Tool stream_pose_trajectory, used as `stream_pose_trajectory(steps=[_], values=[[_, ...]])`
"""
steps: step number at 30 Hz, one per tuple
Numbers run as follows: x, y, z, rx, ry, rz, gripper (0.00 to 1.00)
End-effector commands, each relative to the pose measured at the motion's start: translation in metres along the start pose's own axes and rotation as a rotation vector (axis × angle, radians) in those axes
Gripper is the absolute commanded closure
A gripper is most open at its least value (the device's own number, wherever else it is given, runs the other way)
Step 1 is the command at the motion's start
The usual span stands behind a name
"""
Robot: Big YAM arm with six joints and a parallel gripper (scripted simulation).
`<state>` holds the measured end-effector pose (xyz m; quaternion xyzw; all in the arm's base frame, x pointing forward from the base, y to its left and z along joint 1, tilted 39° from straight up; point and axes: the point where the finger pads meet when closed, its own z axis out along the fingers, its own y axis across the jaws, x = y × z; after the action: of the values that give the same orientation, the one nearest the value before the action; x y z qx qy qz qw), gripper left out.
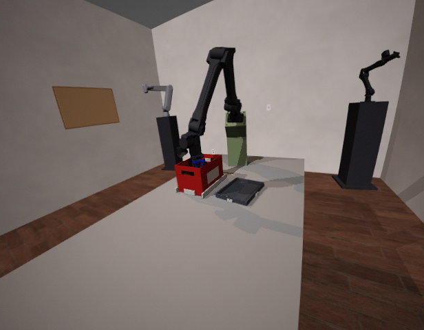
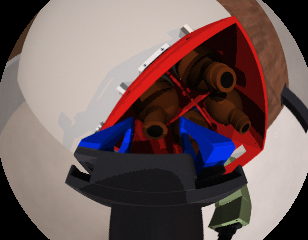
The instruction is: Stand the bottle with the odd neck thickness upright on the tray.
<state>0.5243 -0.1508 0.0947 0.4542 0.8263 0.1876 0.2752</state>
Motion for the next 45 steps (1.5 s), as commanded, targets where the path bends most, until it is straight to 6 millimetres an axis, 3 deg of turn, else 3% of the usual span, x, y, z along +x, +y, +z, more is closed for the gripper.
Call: stream_pose_trajectory(steps=[1,5,9,13,15,16,18,30,32,33,35,39,43,45], values=[[-0.004,0.01,0.003,-0.016,-0.004,-0.004,0.39],[-0.004,0.011,0.002,-0.017,-0.005,-0.004,0.39],[-0.007,0.013,-0.013,-0.022,-0.015,-0.006,0.39],[-0.004,0.002,-0.018,-0.008,-0.011,-0.003,0.39],[-0.004,0.002,-0.018,-0.008,-0.011,-0.003,0.39],[0.003,-0.009,-0.005,0.017,0.017,0.005,0.39],[-0.006,0.0,-0.025,-0.007,-0.013,-0.002,0.39],[-0.005,0.0,-0.063,-0.007,-0.013,-0.003,0.39],[-0.005,0.0,-0.063,-0.007,-0.013,-0.003,0.39],[0.008,-0.003,-0.049,0.011,0.028,-0.008,0.39],[-0.003,0.001,-0.072,-0.008,-0.011,-0.006,0.39],[-0.004,0.0,-0.083,-0.007,-0.013,-0.003,0.39],[0.001,0.005,-0.089,-0.011,-0.005,-0.014,0.39],[0.004,-0.007,-0.076,0.014,0.021,0.002,0.39]])
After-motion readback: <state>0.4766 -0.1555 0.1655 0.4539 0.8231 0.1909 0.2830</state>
